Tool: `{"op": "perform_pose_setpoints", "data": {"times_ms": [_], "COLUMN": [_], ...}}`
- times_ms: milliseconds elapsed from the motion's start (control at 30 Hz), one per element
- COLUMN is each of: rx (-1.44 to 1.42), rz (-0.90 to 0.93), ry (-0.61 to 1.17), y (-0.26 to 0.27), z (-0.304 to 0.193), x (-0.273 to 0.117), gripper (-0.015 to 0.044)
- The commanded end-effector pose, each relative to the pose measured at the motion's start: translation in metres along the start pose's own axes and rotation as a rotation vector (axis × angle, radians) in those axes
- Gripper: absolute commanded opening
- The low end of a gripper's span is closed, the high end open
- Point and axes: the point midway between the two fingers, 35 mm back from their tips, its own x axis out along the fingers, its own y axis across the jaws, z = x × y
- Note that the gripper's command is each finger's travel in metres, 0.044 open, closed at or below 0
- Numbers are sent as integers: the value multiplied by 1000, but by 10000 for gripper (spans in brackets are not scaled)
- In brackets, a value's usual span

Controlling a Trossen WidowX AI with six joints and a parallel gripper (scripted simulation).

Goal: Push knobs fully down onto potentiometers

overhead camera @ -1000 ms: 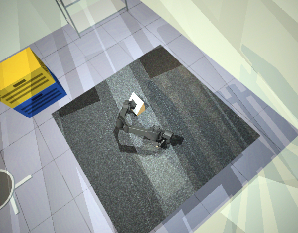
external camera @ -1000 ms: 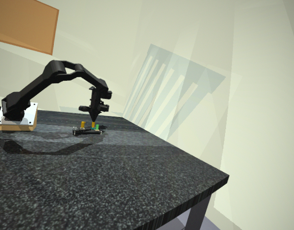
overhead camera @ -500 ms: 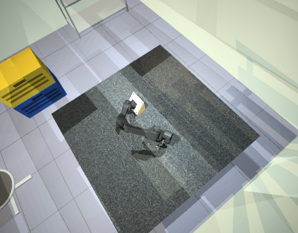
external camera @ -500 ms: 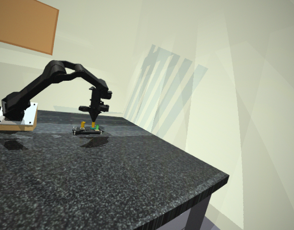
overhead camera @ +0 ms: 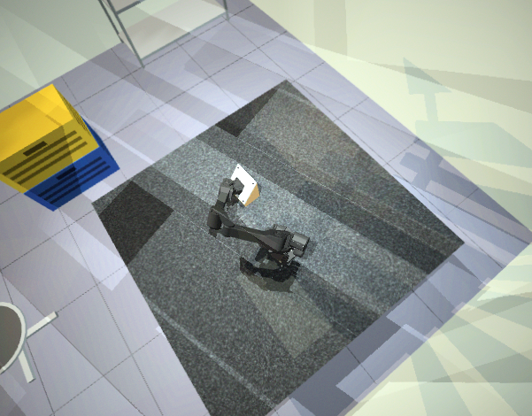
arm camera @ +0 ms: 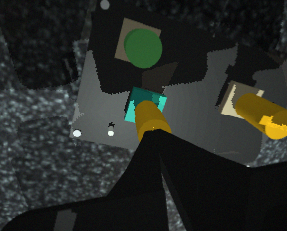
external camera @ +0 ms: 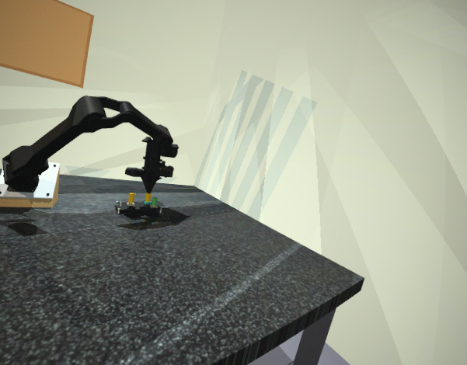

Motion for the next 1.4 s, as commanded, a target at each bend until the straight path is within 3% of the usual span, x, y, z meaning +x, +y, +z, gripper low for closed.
{"op": "perform_pose_setpoints", "data": {"times_ms": [0, 267, 600, 833, 1067, 1367], "rx": [10, 10, 8, 2, 2, 2], "rz": [-14, -15, -9, -9, -20, -21], "ry": [0, 0, 1, 13, 5, 4], "y": [0, 0, -7, -77, -151, -153], "z": [2, 2, -1, -46, -77, -78], "x": [0, -12, -13, -36, -37, -36], "gripper": [0, 0, 263, 440, 440, 440]}}
